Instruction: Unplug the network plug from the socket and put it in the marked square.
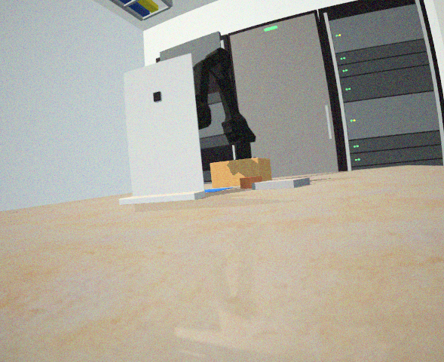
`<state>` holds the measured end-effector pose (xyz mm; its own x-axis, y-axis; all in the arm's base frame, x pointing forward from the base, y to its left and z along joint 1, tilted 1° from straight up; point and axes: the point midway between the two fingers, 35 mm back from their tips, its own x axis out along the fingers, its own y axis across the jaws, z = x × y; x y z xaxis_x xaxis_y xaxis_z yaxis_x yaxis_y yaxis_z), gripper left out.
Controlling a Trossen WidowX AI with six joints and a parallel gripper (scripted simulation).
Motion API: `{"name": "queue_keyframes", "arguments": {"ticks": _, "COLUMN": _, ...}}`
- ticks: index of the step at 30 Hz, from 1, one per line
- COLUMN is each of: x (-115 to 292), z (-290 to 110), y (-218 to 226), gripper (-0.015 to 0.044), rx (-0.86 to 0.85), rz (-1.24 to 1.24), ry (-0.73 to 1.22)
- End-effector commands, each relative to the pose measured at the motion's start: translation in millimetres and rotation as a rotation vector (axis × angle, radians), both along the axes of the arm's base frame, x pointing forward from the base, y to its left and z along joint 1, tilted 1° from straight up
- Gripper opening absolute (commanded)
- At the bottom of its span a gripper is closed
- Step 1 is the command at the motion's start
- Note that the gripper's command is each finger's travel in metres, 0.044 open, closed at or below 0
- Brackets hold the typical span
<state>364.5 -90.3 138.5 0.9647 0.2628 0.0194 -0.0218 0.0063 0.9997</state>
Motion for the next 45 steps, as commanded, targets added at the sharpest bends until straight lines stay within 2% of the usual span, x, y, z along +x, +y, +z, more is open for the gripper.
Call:
{"name": "queue_keyframes", "arguments": {"ticks": 1, "x": -4, "z": -1, "y": 0, "gripper": 0.0, "rx": 0.005, "rz": -0.001, "ry": 0.004}}
{"name": "queue_keyframes", "arguments": {"ticks": 45, "x": -38, "z": -3, "y": -5, "gripper": 0.0, "rx": 0.004, "rz": -0.001, "ry": 0.007}}
